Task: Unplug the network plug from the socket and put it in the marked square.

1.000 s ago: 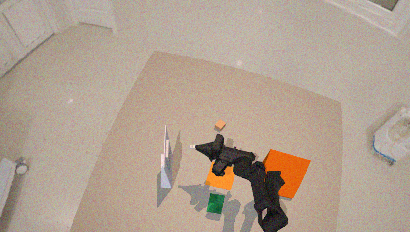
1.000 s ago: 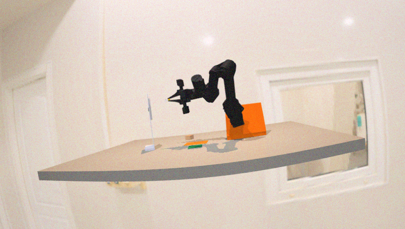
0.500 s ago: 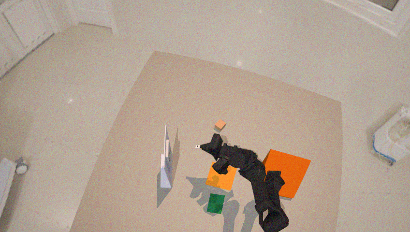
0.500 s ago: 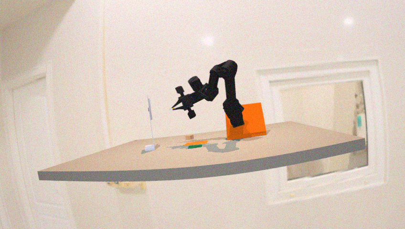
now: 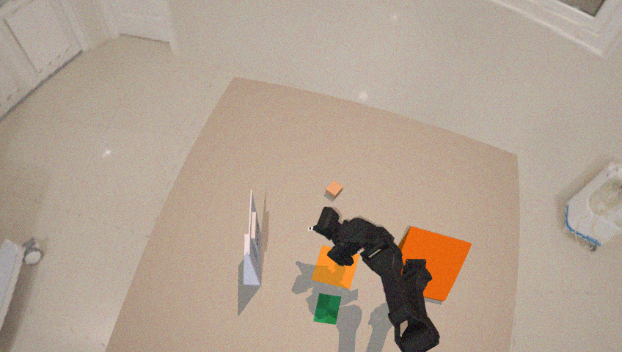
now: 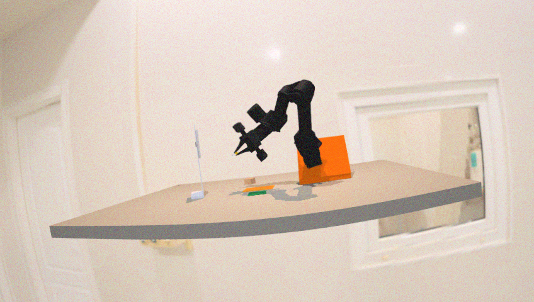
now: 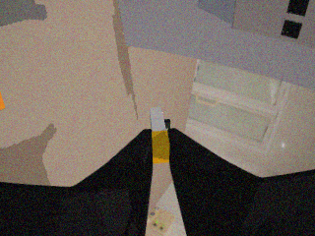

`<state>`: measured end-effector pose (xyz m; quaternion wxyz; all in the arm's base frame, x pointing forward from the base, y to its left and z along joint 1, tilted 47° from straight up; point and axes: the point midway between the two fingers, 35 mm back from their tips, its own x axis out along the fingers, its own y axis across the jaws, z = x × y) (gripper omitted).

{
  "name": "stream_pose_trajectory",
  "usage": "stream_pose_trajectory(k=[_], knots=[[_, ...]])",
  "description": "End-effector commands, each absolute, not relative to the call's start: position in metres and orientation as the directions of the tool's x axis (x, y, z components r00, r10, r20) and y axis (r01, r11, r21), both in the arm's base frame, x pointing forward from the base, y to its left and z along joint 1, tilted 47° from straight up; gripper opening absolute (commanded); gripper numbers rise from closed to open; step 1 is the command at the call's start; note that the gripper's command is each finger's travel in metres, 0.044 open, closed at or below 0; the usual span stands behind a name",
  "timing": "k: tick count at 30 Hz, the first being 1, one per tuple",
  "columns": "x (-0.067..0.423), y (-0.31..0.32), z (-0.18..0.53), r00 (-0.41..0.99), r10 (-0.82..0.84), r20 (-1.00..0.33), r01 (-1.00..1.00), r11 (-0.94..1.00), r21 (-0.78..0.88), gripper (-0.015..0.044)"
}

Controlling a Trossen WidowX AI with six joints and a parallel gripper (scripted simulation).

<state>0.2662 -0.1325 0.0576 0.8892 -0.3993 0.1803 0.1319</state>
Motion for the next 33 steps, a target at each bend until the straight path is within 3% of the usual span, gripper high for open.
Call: stream_pose_trajectory(k=[1,17,33], knots=[[0.262,-0.126,0.053,0.884,0.13,-0.448,-0.423,0.631,-0.65,0.0],[0.237,-0.09,0.037,0.794,0.313,-0.521,-0.593,0.583,-0.555,0.0],[0.211,-0.052,0.039,0.71,0.486,-0.509,-0.703,0.523,-0.482,0.0]])
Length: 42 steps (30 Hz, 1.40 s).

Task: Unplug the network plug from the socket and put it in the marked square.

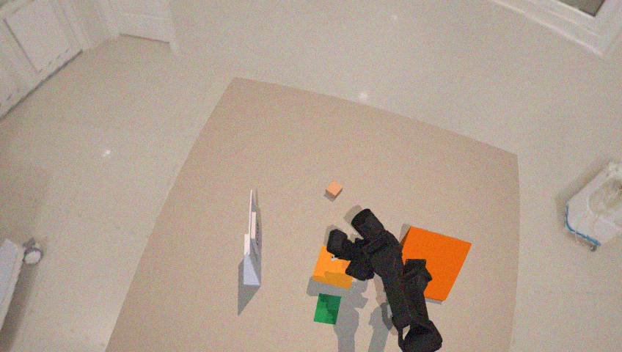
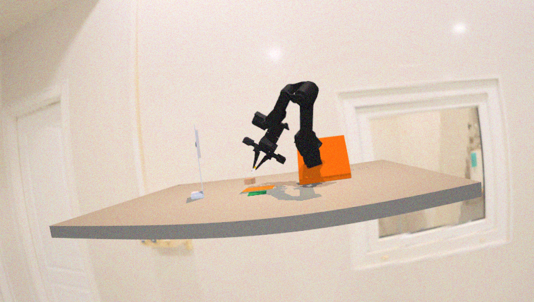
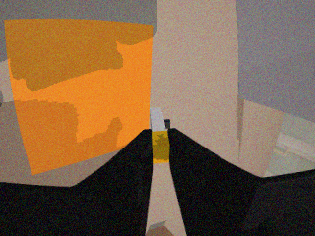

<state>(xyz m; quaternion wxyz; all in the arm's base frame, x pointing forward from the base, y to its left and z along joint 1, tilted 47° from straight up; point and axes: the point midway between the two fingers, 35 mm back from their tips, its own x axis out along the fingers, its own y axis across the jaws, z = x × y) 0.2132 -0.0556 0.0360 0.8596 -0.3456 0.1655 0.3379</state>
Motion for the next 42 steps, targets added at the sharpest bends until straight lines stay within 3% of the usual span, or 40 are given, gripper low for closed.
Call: stream_pose_trajectory(k=[1,42], knots=[[0.211,-0.051,0.039,0.71,0.488,-0.508,-0.704,0.522,-0.482,0.0],[0.219,-0.031,0.012,0.704,0.487,-0.517,-0.71,0.517,-0.479,0.0]])
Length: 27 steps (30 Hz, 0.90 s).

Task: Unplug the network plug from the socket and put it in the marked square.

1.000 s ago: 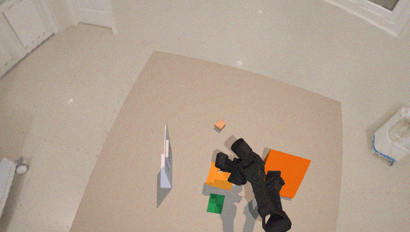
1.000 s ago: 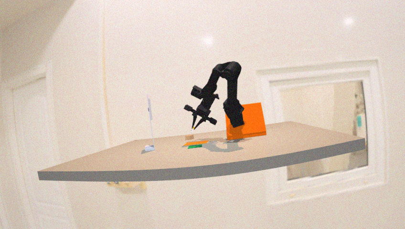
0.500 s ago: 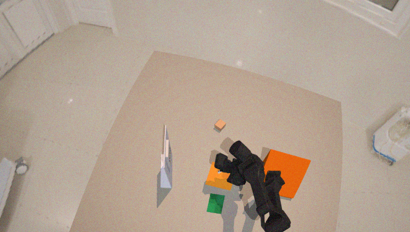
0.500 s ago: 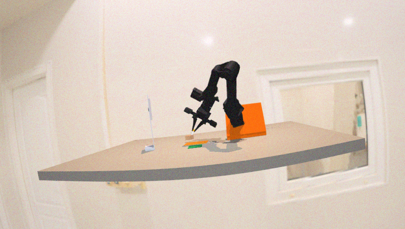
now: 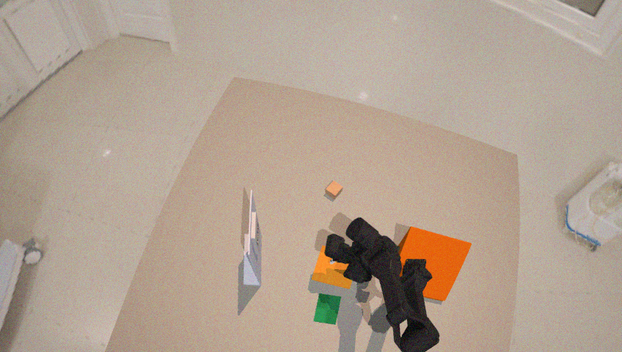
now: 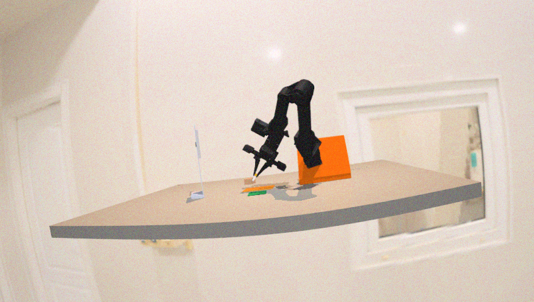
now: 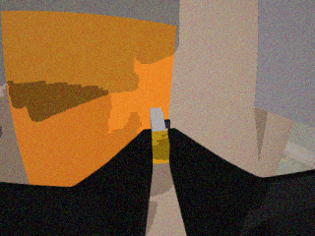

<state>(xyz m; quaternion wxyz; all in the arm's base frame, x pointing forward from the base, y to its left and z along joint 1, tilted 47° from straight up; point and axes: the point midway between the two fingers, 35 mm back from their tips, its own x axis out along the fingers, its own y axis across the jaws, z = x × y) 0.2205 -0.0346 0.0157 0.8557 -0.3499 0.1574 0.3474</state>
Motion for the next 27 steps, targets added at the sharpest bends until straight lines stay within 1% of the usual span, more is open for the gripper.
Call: stream_pose_trajectory(k=[1,27], knots=[[0.219,-0.031,0.012,0.704,0.487,-0.517,-0.71,0.517,-0.479,0.0],[0.221,-0.015,0.001,0.708,0.488,-0.51,-0.705,0.522,-0.48,0.0]])
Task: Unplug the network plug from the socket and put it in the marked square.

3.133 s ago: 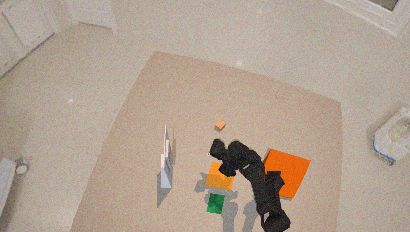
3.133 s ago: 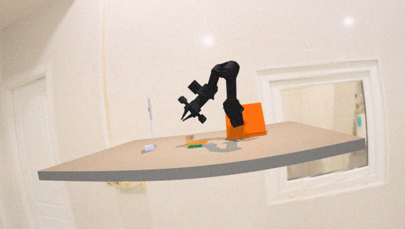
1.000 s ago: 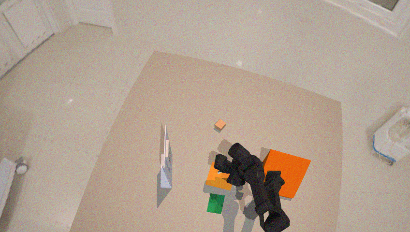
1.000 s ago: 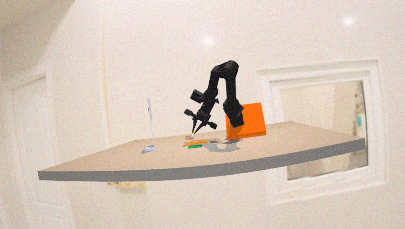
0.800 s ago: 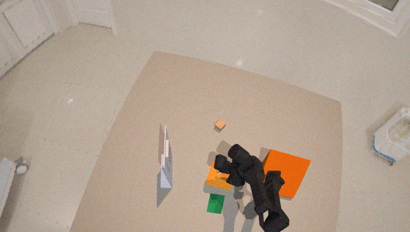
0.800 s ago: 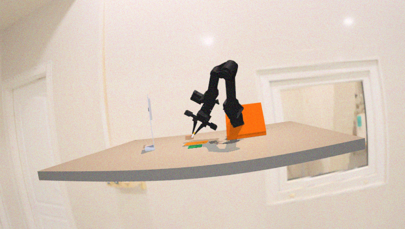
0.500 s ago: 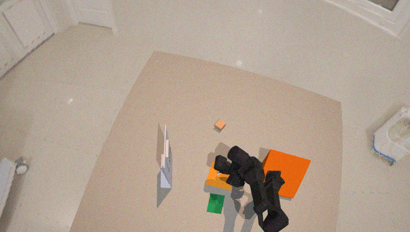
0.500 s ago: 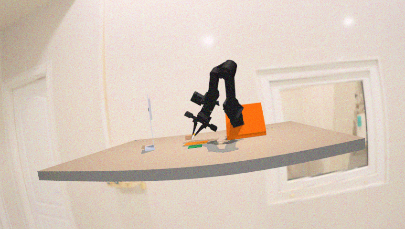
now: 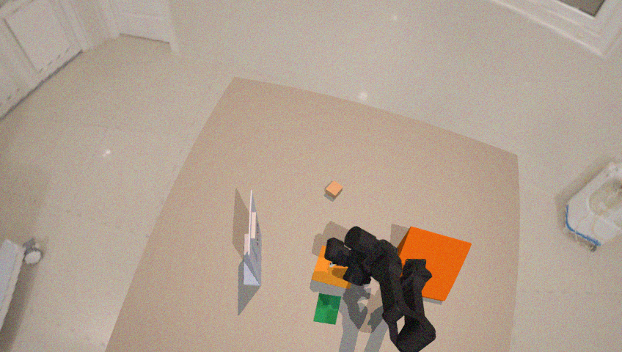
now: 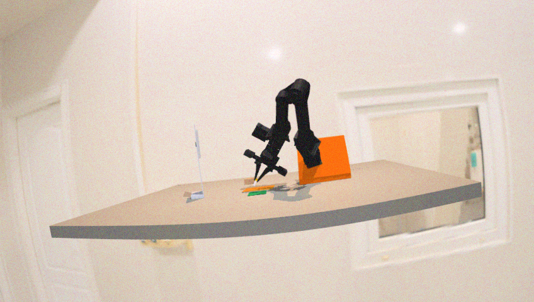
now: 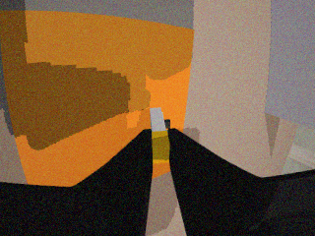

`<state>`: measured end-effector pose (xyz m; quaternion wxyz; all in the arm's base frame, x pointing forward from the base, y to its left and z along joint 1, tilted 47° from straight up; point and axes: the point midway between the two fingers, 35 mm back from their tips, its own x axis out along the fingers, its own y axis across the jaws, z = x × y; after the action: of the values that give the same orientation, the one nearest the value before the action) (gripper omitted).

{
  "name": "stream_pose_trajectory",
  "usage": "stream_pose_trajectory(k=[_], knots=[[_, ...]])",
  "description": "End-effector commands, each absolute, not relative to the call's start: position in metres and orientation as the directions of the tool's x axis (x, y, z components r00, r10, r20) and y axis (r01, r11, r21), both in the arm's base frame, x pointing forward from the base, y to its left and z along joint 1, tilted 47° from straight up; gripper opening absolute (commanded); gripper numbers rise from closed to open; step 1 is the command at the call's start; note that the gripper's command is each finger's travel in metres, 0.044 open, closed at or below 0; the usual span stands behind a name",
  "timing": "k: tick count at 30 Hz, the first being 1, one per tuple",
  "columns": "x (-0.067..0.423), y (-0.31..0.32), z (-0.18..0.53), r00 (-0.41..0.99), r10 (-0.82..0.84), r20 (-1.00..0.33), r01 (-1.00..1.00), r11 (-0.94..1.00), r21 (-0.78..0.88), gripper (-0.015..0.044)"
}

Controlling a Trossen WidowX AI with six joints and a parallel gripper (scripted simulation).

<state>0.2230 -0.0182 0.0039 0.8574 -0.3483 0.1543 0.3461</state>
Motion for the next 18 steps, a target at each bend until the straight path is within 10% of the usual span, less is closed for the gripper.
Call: stream_pose_trajectory(k=[1,18], knots=[[0.2212,-0.0144,0.0008,0.709,0.488,-0.51,-0.705,0.522,-0.48,0.0],[0.2227,-0.0075,-0.0018,0.711,0.489,-0.505,-0.703,0.524,-0.481,0.0]])
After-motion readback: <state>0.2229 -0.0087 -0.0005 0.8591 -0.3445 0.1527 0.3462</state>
